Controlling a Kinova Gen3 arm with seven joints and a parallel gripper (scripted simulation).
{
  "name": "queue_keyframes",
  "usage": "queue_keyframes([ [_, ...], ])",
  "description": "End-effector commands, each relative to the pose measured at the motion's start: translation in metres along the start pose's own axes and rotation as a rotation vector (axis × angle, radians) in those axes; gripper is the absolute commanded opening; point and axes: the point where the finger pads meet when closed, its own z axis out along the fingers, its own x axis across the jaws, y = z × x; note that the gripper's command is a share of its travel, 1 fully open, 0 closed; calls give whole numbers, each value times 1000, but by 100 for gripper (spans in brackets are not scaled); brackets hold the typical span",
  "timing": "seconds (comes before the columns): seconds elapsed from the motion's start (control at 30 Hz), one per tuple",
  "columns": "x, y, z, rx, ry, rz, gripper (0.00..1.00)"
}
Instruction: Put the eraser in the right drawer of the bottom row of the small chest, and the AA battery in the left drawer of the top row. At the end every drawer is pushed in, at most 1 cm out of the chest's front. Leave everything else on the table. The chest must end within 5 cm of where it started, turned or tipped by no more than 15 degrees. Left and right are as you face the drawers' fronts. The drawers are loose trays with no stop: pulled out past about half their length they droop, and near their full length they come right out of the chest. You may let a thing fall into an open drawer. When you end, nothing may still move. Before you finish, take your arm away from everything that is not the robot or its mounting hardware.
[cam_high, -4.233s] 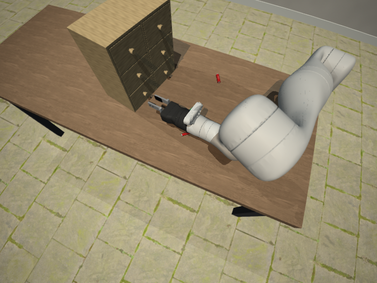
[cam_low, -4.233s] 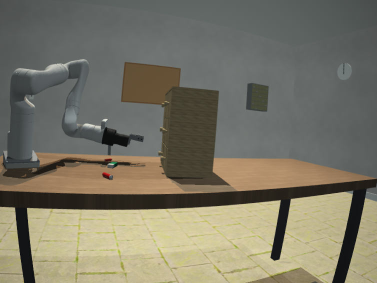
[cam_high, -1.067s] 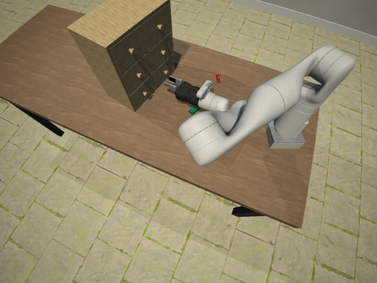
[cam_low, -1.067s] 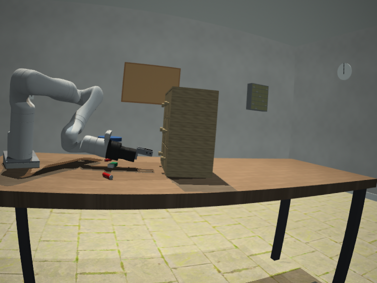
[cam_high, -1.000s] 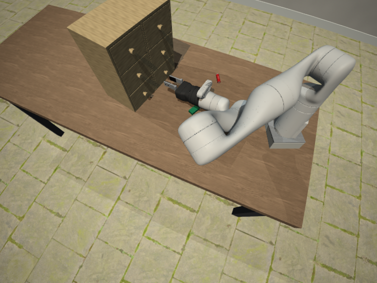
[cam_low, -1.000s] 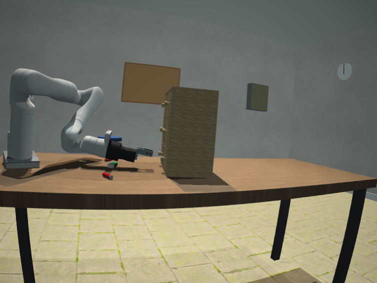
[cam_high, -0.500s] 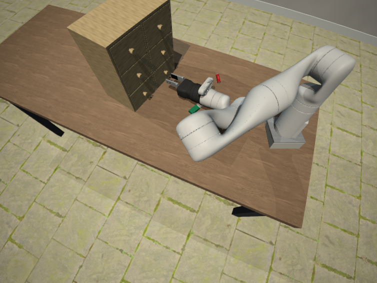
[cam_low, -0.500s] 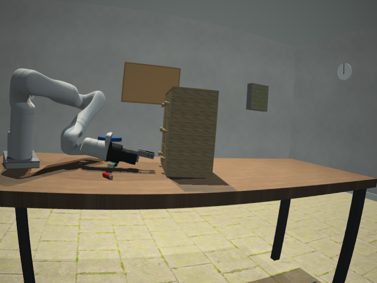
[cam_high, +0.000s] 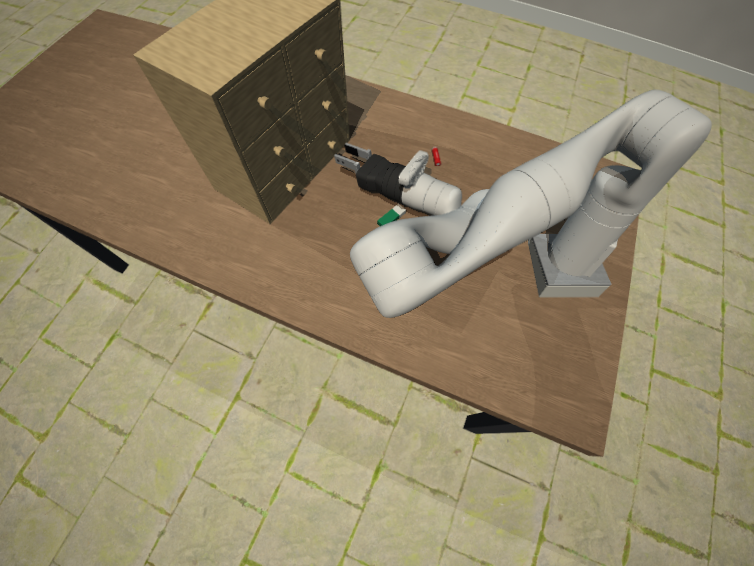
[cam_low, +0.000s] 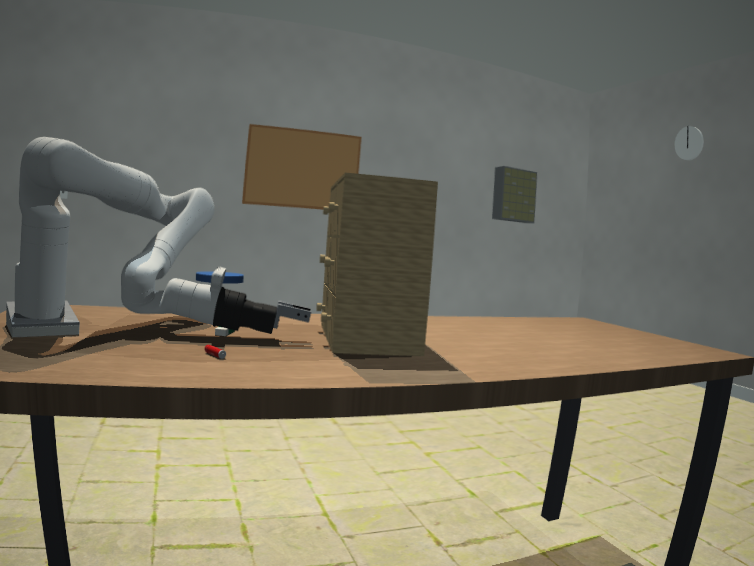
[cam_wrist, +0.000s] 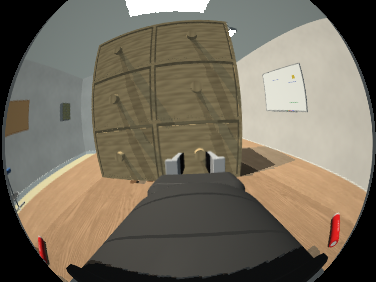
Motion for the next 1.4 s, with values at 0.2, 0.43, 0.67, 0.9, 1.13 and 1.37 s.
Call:
queue_keyframes([
  [0.2,6,2,1,-1,5,-4,67],
  [0.43,8,2,2,-1,4,-4,67],
  [0.67,8,2,2,-1,4,-4,67],
  [0.9,8,2,2,-1,4,-4,67],
  [1.13,8,2,2,-1,4,-4,67],
  [1.37,8,2,2,-1,4,-4,67],
])
